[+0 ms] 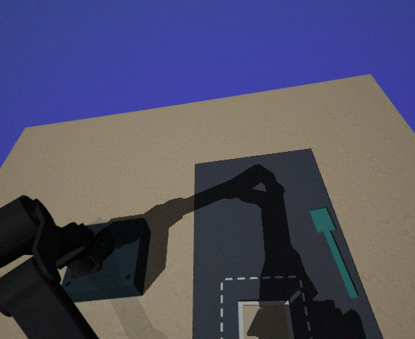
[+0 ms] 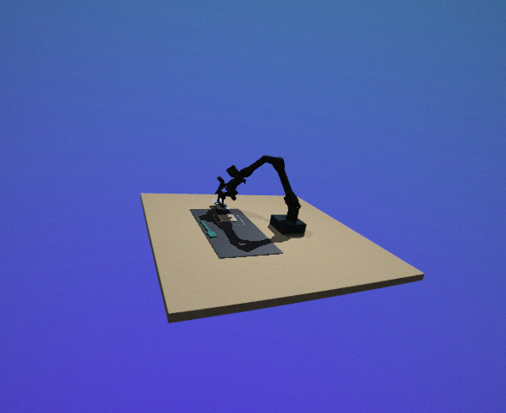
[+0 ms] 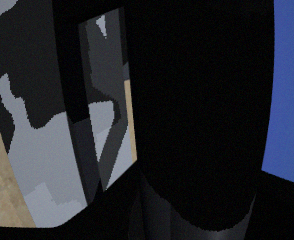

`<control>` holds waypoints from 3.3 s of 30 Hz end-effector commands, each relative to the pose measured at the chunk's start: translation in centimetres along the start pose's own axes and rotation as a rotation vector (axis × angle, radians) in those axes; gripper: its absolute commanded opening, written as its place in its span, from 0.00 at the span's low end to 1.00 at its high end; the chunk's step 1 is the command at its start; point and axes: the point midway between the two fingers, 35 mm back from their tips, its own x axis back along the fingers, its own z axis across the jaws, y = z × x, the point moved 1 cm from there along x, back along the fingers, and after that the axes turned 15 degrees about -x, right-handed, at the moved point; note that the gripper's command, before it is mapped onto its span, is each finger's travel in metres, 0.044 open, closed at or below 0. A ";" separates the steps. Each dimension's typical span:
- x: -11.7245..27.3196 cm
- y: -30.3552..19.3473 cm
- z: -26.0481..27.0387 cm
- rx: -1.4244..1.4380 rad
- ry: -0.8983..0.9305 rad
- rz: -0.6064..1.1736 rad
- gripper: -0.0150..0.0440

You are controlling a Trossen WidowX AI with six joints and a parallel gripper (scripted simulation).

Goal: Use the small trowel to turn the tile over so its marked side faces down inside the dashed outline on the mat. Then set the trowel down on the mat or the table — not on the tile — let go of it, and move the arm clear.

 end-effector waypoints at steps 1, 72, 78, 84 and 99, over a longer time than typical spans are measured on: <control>0.4 0.0 -0.9 0.014 -0.017 -0.007 0.25; -5.6 37.6 3.6 0.730 0.236 -0.804 0.25; -4.8 41.6 5.2 0.821 0.254 -0.910 0.25; -3.6 45.4 7.1 0.910 0.269 -1.016 0.25; 0.5 53.7 12.4 1.117 0.299 -1.282 0.25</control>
